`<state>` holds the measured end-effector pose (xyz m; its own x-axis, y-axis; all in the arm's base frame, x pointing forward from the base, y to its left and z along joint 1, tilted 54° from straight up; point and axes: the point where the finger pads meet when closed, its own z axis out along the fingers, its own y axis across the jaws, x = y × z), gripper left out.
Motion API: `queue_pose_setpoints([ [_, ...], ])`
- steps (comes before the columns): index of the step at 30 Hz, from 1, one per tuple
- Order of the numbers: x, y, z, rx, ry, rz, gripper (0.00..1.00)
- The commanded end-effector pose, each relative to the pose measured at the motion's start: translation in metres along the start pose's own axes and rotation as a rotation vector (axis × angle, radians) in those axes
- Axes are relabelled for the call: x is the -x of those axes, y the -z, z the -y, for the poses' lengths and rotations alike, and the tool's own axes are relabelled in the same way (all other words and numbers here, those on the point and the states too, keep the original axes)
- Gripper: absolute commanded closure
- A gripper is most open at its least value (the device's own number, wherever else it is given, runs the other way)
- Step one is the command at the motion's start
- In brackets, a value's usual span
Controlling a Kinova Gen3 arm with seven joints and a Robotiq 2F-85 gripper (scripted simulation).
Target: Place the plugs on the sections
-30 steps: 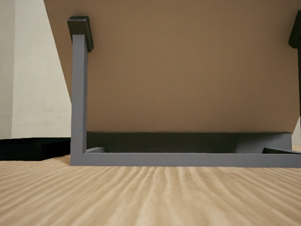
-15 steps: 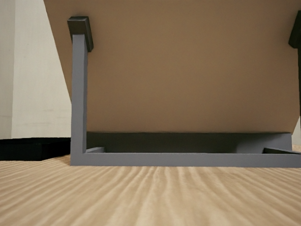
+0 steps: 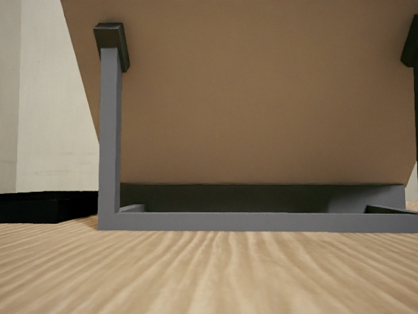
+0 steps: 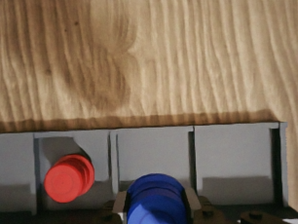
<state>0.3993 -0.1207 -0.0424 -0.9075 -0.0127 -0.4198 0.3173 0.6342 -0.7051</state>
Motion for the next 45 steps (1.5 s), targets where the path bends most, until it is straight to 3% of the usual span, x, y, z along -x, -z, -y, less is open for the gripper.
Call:
queue_pose_setpoints([
  [1, 0.000, -0.001, -0.001, 0.001, 0.000, -0.001, 1.00],
  [9, 0.000, -0.001, -0.001, 0.001, 0.000, -0.001, 1.00],
  [10, 0.000, -0.026, -0.001, 0.001, 0.000, -0.001, 1.00],
  [26, 0.000, -0.026, -0.001, 0.001, 0.000, -0.001, 1.00],
  [27, 0.001, -0.051, -0.002, 0.001, 0.000, 0.000, 1.00],
  [43, 0.001, -0.051, -0.002, 0.001, 0.000, 0.000, 1.00],
  [44, 0.001, -0.075, -0.003, 0.001, 0.000, 0.000, 1.00],
  [45, 0.001, -0.075, -0.003, 0.001, 0.000, 0.000, 1.00],
])
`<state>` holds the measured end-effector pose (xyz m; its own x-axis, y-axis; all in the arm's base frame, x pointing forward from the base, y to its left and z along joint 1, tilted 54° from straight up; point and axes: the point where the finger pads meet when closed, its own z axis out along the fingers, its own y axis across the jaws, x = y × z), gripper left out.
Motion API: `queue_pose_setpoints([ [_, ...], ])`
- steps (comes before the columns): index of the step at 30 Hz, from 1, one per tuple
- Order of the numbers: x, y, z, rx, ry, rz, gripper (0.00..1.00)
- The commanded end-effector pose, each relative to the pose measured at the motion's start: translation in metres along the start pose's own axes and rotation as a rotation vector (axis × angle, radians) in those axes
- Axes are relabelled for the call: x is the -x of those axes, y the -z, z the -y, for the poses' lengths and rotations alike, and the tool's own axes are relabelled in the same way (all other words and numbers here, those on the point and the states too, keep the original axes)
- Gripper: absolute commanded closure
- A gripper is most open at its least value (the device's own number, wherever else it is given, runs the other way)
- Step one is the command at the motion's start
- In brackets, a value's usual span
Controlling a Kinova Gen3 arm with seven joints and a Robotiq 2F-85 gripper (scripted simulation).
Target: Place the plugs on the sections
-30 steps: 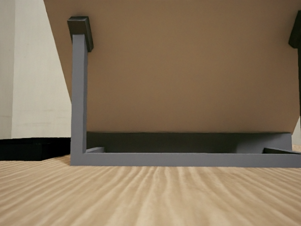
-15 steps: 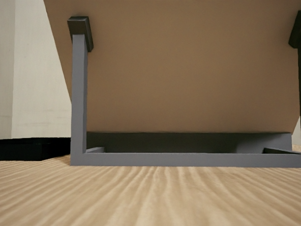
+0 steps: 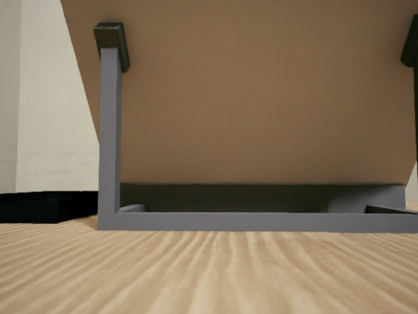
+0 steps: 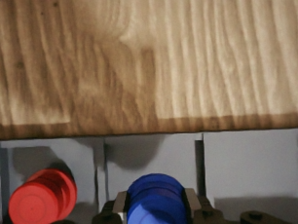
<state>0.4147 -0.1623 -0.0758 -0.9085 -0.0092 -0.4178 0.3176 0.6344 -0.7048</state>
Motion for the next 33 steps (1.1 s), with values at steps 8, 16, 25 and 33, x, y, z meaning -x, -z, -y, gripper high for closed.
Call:
queue_pose_setpoints([
  [8, 0.002, -0.020, -0.001, 0.001, 0.000, 0.004, 1.00],
  [16, 0.002, -0.039, -0.001, 0.001, 0.000, 0.004, 1.00],
  [25, 0.002, -0.039, -0.001, 0.001, 0.000, 0.004, 1.00],
  [33, 0.002, -0.040, 0.000, 0.001, 0.000, 0.005, 1.00],
])
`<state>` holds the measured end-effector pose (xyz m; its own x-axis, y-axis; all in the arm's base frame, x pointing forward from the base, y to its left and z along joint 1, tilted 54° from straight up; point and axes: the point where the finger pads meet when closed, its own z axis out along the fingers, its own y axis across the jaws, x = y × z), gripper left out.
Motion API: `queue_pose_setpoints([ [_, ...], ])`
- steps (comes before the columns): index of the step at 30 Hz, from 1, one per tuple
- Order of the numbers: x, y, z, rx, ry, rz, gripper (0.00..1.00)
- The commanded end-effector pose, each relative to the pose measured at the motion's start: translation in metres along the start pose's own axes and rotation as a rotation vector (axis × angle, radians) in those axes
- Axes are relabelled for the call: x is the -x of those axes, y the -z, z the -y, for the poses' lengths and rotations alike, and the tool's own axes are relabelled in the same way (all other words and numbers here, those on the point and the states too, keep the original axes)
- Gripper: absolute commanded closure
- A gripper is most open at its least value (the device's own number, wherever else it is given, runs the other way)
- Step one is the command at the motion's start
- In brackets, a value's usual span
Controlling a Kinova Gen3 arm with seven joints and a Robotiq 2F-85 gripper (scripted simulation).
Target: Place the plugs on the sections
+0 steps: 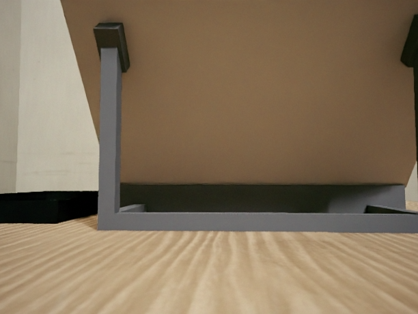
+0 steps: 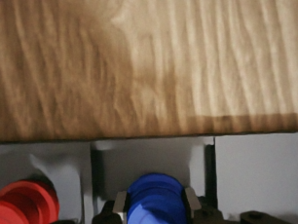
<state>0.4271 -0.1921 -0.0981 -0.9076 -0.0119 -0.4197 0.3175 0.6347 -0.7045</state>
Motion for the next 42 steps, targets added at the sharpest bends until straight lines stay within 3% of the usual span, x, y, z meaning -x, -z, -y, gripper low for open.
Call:
queue_pose_setpoints([
  [1, 0.0001, -0.0005, 0.0010, 0.001, 0.000, 0.001, 1.00],
  [16, 0.0001, -0.0005, 0.0010, 0.001, 0.000, 0.001, 1.00],
  [17, 0.0002, -0.0001, 0.0004, 0.002, 0.001, 0.002, 0.58],
  [42, 0.0002, -0.0001, 0.0004, 0.002, 0.001, 0.002, 0.58],
])
